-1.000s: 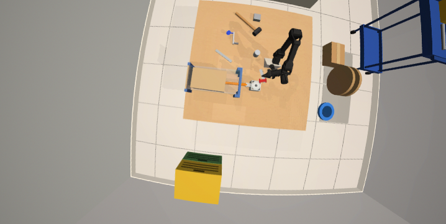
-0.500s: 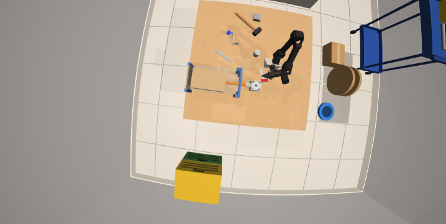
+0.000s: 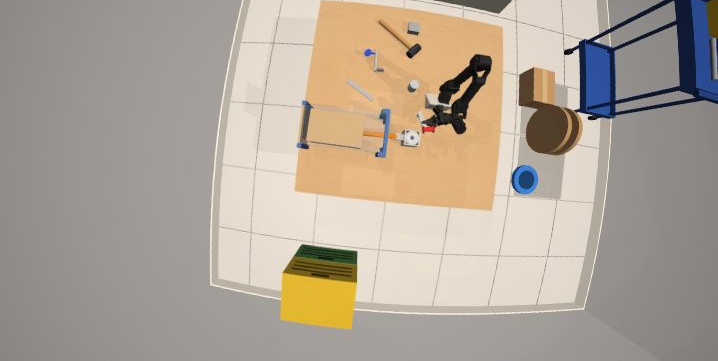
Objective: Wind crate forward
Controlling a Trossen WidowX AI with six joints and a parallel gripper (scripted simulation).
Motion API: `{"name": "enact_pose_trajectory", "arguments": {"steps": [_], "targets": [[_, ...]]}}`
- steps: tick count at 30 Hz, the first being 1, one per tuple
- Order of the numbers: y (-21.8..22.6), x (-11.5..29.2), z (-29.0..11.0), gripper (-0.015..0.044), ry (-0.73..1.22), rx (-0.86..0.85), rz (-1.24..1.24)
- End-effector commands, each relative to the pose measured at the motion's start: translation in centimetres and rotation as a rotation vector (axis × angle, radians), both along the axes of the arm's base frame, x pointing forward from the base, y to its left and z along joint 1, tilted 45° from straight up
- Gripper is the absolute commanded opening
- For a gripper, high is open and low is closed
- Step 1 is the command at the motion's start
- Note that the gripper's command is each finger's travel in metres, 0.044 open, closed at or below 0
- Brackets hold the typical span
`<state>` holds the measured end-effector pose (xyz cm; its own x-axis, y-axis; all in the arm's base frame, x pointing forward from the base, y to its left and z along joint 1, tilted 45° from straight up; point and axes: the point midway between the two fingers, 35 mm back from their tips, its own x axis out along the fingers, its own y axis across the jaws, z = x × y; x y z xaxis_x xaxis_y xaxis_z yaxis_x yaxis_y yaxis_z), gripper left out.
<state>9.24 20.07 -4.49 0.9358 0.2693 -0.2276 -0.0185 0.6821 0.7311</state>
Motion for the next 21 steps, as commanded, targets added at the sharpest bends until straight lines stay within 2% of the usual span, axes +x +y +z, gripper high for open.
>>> {"name": "enact_pose_trajectory", "arguments": {"steps": [1,13,21], "targets": [[0.0,0.0,0.2,0.0000,-0.042,0.018,0.036],[0.1,-0.1,0.0,0.0000,-0.050,0.022,0.053],[2.4,0.0,-1.7,0.0000,-0.039,-0.035,0.048]]}}
